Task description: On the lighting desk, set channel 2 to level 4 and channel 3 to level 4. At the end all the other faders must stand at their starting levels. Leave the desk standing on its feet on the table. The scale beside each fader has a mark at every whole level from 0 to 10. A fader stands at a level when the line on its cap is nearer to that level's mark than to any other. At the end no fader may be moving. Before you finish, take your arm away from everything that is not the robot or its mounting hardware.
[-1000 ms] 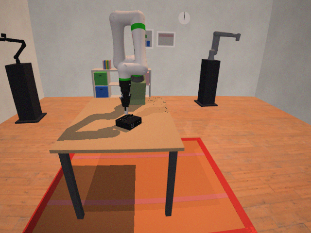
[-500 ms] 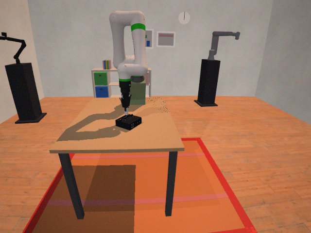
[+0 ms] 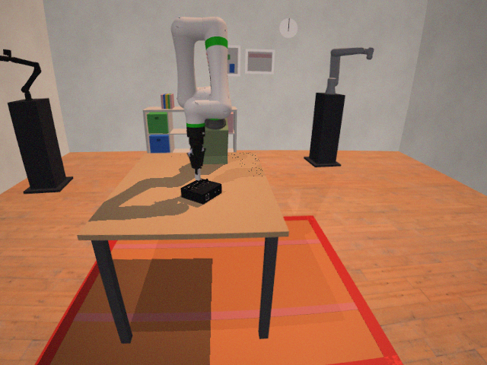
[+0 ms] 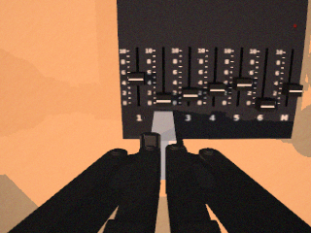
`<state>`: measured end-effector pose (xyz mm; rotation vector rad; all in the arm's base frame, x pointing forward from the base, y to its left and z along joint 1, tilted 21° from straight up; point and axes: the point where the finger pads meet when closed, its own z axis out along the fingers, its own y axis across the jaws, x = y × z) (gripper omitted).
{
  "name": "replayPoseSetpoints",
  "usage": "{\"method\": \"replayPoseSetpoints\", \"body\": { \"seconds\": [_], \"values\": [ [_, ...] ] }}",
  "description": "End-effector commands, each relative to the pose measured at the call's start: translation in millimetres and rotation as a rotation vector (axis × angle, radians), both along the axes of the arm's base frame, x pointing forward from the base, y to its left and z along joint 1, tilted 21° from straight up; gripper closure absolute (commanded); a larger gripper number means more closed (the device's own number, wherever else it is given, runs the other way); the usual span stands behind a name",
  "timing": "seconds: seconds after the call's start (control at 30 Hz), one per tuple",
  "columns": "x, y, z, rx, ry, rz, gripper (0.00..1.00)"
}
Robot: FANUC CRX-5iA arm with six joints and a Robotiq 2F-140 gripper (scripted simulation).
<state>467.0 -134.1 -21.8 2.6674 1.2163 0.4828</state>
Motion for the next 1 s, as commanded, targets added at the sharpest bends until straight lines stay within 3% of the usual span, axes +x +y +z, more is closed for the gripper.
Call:
{"method": "replayPoseSetpoints", "body": {
  "seconds": [0.0,0.97],
  "values": [
    [0.2,0.1,0.2,0.0,0.0,0.0,1.0],
    [8.2,9.9,3.0,0.0,0.0,0.0,1.0]
  ]
}}
